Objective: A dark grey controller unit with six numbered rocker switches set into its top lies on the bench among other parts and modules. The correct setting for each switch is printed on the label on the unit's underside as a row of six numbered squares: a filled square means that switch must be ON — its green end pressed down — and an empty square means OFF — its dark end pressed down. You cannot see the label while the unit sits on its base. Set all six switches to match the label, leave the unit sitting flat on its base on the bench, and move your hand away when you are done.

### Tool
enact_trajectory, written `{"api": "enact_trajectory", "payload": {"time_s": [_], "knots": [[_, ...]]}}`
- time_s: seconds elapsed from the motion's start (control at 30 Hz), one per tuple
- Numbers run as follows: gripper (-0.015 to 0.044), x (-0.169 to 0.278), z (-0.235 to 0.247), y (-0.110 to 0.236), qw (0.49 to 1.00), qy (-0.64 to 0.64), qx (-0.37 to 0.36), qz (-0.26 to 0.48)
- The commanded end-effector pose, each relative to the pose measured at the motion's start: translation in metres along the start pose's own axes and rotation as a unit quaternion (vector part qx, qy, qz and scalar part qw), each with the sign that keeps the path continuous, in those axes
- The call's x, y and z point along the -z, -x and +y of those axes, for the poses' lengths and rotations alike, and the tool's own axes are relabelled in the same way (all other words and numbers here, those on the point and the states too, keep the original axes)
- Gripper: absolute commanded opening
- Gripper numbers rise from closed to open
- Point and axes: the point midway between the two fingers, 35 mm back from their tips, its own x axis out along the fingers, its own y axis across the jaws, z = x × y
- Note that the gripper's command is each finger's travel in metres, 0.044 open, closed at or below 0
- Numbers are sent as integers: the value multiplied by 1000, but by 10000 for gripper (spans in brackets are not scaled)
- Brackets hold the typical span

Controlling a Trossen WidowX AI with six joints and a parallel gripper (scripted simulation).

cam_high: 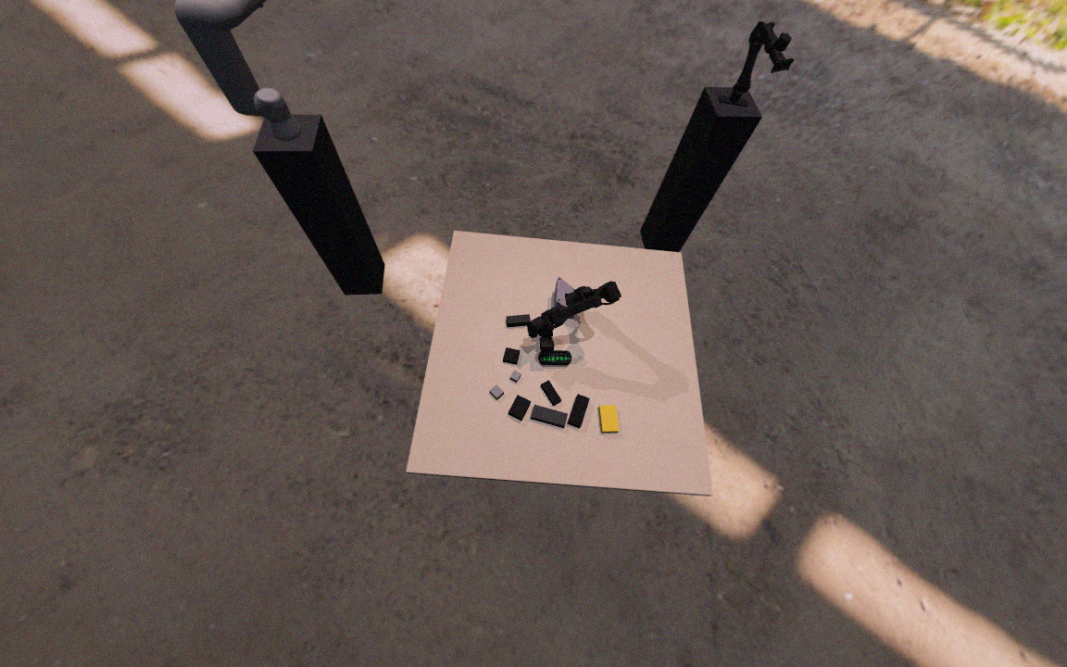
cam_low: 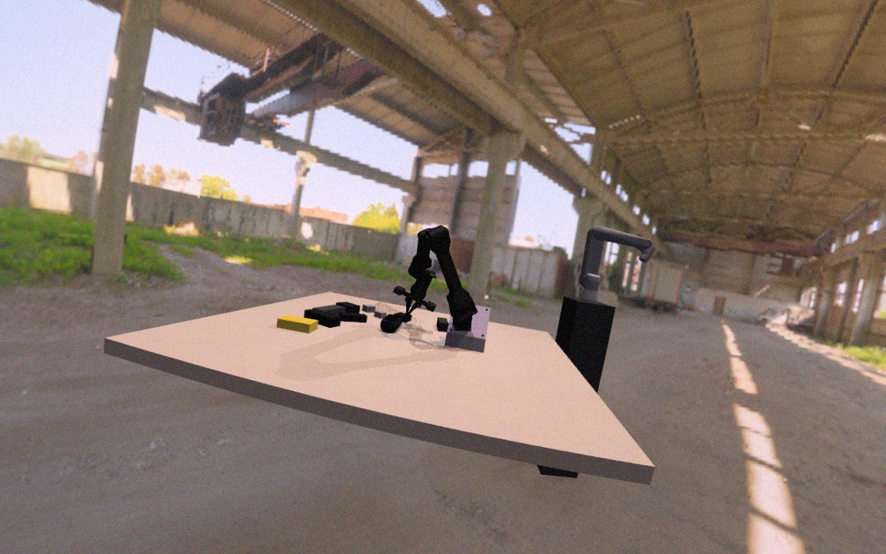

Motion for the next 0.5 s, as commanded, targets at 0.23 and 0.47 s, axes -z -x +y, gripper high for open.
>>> {"api": "enact_trajectory", "payload": {"time_s": [0.23, 0.47], "knots": [[0, 2, -7, -19, 1000, -7, 2, 6], [0, 2, -10, -30, 1000, -6, 1, 6]]}}
